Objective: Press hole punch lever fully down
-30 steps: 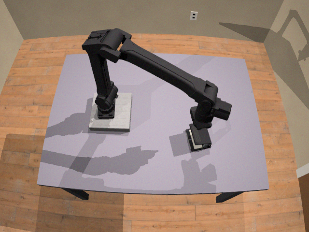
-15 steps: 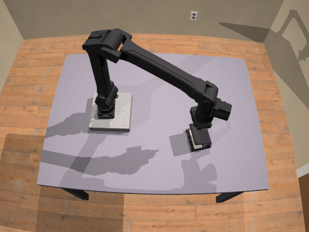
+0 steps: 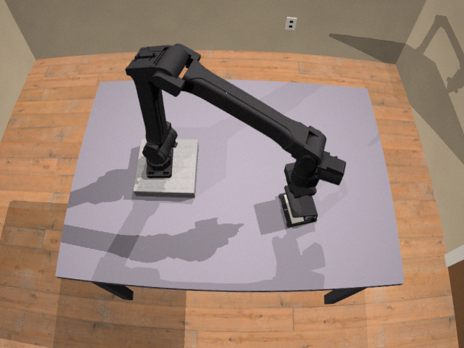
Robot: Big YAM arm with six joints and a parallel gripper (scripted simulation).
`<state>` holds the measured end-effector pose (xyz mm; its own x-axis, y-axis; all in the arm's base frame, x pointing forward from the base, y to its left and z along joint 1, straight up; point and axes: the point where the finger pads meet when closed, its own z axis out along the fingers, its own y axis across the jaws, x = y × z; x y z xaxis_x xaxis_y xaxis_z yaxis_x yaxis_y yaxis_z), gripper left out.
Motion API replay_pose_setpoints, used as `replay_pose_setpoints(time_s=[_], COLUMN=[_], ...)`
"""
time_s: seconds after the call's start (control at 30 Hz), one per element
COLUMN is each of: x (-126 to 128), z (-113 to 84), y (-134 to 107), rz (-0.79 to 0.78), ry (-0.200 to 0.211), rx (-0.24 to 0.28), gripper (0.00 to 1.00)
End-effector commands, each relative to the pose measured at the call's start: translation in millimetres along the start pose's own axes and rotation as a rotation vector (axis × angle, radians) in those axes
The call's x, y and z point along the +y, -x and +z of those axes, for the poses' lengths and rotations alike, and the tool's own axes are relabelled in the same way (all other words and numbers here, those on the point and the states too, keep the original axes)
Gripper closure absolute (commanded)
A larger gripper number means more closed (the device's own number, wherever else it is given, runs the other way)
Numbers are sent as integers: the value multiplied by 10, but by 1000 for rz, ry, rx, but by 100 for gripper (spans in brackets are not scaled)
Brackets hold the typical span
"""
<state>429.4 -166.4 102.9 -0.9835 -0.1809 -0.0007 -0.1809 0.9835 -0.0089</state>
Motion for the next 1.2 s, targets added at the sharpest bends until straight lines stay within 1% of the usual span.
replay_pose_setpoints(time_s=[0.0, 0.07, 0.27, 0.57, 0.9, 1.17], x=[-57, -57, -59, -55, -64, -55], z=[110, 110, 208, 395, 364, 395], y=[-25, -25, -37, -58, -52, -65], rz=[21, 21, 17, 9, 5, 5], ry=[1, 1, -2, 2, -11, -6], rx=[0, 0, -5, 2, -19, -12], gripper=[100, 100, 100, 100, 100, 100])
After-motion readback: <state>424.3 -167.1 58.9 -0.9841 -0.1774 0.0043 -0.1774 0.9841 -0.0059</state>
